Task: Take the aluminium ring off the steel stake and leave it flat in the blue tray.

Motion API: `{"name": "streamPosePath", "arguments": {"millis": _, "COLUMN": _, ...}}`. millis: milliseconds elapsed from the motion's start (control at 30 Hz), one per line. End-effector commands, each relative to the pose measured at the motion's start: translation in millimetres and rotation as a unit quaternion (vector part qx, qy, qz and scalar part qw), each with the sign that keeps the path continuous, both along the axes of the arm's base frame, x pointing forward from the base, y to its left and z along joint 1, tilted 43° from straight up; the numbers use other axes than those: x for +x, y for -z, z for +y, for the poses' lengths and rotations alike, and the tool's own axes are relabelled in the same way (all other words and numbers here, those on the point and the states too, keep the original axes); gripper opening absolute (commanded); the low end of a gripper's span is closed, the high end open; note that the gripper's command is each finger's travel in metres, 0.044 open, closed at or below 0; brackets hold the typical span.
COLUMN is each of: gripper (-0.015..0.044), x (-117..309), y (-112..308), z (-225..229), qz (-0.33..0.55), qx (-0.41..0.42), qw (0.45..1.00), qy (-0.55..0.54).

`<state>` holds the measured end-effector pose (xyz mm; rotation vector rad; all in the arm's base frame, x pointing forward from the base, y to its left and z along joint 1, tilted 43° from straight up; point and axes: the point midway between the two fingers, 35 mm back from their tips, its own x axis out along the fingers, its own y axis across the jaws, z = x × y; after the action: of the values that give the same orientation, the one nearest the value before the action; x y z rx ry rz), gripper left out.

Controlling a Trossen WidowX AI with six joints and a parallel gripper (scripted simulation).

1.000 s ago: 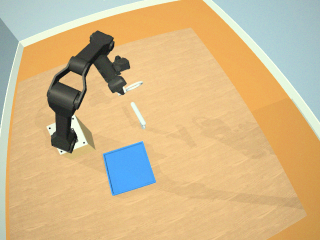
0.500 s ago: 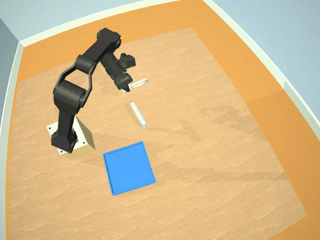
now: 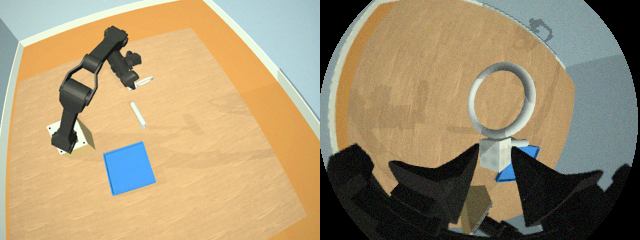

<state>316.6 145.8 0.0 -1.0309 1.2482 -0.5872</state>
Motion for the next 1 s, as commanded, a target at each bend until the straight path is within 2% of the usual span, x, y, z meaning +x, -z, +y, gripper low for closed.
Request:
{"name": "streamPosePath", "arguments": {"millis": 0, "gripper": 0.0000, "x": 7.8, "y": -0.4, "z": -1.0, "qz": 0.001, "qx": -0.003, "qw": 1.000, "qy": -0.001}}
{"name": "streamPosePath", "arguments": {"millis": 367, "gripper": 0.0000, "x": 18.0, "y": -0.8, "z": -1.5, "qz": -0.006, "qx": -0.001, "qw": 1.000, "qy": 0.001}}
{"name": "streamPosePath", "arguments": {"millis": 967, "gripper": 0.0000, "x": 8.3, "y": -10.4, "z": -10.8, "qz": -0.169, "qx": 0.090, "qw": 0.981, "qy": 0.045}}
